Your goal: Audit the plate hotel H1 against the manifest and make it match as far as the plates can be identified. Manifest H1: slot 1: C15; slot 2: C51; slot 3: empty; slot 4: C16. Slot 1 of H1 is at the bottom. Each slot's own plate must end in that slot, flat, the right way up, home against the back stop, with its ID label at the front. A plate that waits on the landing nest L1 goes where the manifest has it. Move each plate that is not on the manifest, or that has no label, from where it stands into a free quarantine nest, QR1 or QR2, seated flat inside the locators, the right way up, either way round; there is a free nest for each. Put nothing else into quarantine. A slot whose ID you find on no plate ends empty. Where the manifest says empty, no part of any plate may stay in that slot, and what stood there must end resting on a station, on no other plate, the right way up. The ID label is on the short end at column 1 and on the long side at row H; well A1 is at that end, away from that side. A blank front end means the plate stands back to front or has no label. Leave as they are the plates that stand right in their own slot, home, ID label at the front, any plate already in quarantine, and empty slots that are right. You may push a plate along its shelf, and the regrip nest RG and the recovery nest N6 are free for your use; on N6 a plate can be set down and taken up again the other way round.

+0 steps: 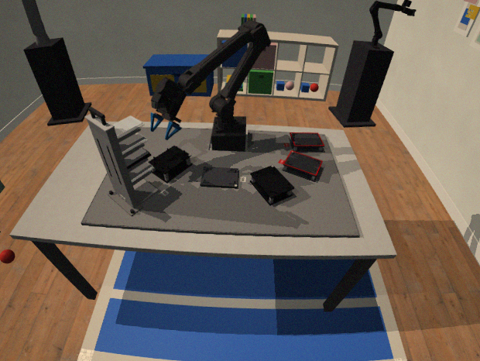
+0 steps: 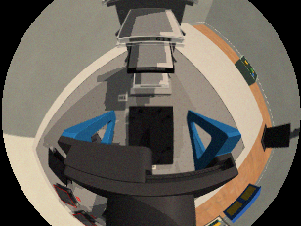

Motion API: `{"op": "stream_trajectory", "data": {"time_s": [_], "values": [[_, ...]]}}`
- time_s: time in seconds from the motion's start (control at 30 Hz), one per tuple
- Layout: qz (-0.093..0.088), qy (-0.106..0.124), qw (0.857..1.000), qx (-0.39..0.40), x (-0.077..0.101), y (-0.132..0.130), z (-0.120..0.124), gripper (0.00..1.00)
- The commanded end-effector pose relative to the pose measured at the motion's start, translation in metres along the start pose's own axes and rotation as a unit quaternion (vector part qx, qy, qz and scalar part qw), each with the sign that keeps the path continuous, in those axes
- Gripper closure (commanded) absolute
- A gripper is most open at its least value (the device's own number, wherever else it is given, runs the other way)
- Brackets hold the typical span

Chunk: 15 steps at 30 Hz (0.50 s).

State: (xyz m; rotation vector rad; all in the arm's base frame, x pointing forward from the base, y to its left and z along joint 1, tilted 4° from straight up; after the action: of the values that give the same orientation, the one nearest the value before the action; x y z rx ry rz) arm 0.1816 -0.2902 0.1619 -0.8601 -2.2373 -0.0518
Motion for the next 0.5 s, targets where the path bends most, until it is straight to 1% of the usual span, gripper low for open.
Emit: {"op": "stream_trajectory", "data": {"time_s": [0.0, 0.33, 0.4, 0.43, 0.47], "values": [[0.002, -0.009, 1.000, 0.006, -0.004, -0.001, -0.003, 0.00], [0.001, -0.008, 1.000, 0.006, -0.016, 0.003, 0.009, 0.00], [0.001, -0.008, 1.000, 0.006, -0.016, 0.003, 0.009, 0.00], [0.012, -0.035, 0.999, 0.011, -0.012, -0.009, -0.025, 0.00], [0.013, -0.035, 0.999, 0.009, -0.013, -0.010, -0.026, 0.00]]}}
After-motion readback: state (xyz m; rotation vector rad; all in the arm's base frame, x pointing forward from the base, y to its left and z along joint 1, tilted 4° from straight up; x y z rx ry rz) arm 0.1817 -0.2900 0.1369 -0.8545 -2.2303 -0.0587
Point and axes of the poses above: the point where the finger pads meet when closed, its own x axis back along the fingers, its own y axis across the jaws, z = x × y, the point moved 2 cm from there along x, back along the fingers, and after that the axes turned 15 degrees about x, right-handed, at the moved point
